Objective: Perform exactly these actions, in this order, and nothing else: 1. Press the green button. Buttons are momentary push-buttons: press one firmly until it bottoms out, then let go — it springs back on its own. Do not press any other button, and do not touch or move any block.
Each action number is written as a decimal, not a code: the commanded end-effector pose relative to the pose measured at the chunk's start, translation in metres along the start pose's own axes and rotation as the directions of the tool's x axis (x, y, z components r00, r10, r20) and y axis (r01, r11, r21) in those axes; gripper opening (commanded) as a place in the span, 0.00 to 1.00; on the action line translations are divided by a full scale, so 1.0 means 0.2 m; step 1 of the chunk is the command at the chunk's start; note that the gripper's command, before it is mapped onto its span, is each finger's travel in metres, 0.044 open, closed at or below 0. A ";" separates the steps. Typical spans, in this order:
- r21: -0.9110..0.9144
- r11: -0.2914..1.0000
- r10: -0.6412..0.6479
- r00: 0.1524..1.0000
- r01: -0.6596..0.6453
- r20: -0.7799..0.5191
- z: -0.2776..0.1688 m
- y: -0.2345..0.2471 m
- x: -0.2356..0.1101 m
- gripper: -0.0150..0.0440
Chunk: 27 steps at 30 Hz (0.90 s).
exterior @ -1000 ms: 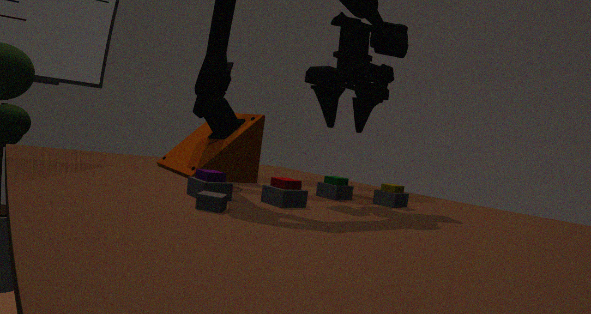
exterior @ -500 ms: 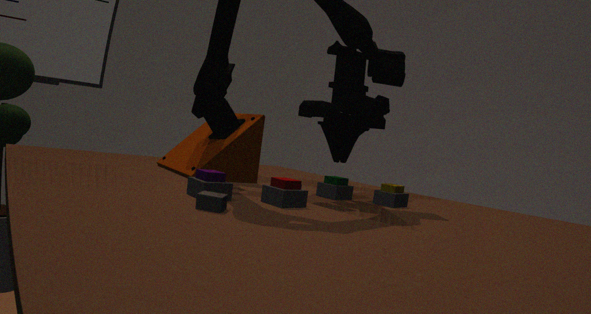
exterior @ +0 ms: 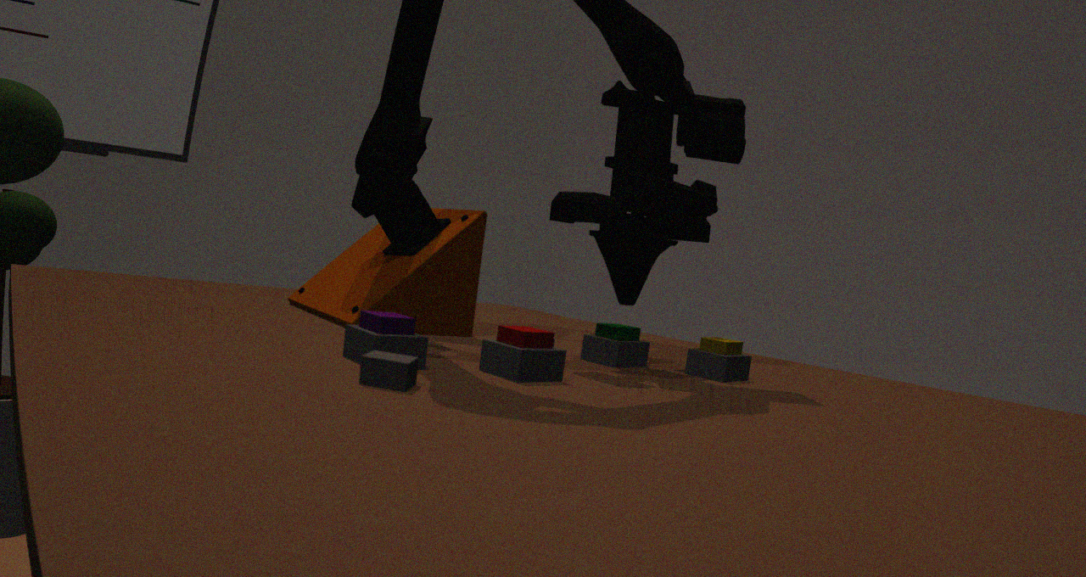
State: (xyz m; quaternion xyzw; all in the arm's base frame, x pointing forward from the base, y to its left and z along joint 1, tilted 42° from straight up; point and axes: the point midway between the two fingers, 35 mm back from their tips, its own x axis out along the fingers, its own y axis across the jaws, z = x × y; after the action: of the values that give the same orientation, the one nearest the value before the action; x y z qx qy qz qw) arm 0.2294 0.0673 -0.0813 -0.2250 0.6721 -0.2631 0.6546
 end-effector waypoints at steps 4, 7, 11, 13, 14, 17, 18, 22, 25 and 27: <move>-0.009 1.000 -0.013 1.000 0.013 -0.010 -0.02 -0.01 0.07 0.29; -0.009 1.000 -0.013 1.000 0.013 -0.010 -0.02 -0.01 0.10 0.29; -0.009 1.000 -0.014 1.000 0.014 -0.010 -0.02 -0.01 0.13 0.29; -0.009 1.000 -0.014 1.000 0.014 -0.010 -0.02 -0.01 0.14 0.29; -0.009 1.000 -0.014 1.000 0.014 -0.010 -0.02 -0.02 0.15 0.29; -0.009 1.000 -0.014 1.000 0.014 -0.010 -0.02 -0.02 0.15 0.29; -0.009 1.000 -0.014 1.000 0.014 -0.010 -0.02 -0.02 0.15 0.29; -0.009 1.000 -0.014 1.000 0.014 -0.010 -0.02 -0.02 0.15 0.29; -0.009 1.000 -0.014 1.000 0.014 -0.010 -0.02 -0.02 0.15 0.29; -0.009 1.000 -0.014 1.000 0.014 -0.010 -0.02 -0.02 0.15 0.29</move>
State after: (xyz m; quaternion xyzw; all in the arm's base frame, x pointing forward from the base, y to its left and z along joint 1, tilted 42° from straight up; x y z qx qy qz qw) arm 0.2276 0.0486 -0.1018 -0.2260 0.6717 -0.2647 0.6540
